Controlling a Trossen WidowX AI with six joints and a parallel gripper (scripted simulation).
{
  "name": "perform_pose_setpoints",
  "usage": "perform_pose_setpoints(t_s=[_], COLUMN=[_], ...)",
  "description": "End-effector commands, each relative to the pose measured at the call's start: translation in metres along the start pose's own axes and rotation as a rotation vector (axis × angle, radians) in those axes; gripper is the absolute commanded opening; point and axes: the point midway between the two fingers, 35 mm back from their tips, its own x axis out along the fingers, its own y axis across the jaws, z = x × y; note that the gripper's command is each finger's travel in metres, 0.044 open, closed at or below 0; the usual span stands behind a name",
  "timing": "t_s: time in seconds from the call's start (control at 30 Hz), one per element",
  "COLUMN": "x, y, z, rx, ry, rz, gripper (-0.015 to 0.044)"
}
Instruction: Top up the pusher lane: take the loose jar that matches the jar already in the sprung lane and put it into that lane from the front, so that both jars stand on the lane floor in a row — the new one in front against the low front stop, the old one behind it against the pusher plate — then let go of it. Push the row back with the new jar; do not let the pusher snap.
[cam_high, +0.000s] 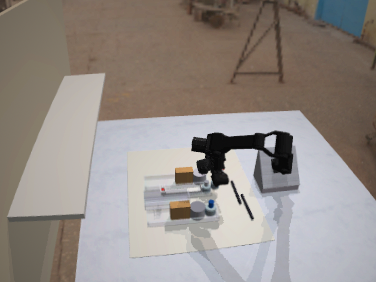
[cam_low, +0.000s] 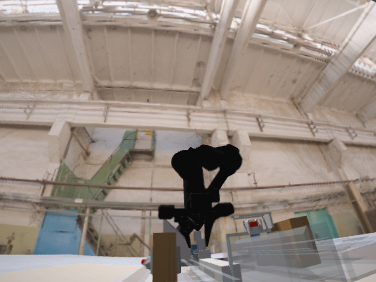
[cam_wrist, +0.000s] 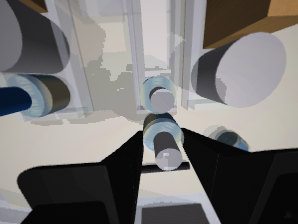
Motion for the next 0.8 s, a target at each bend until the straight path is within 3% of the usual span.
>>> perform_pose_setpoints(t_s=[0.0, 0.77], x=[-0.001, -0.001], y=[0.000, 0.000], z=[0.006, 0.017], rx=[-0.003, -0.004], ry=[-0.010, -0.011], rz=[0.001, 0.001], gripper=[0.0000, 0.0000])
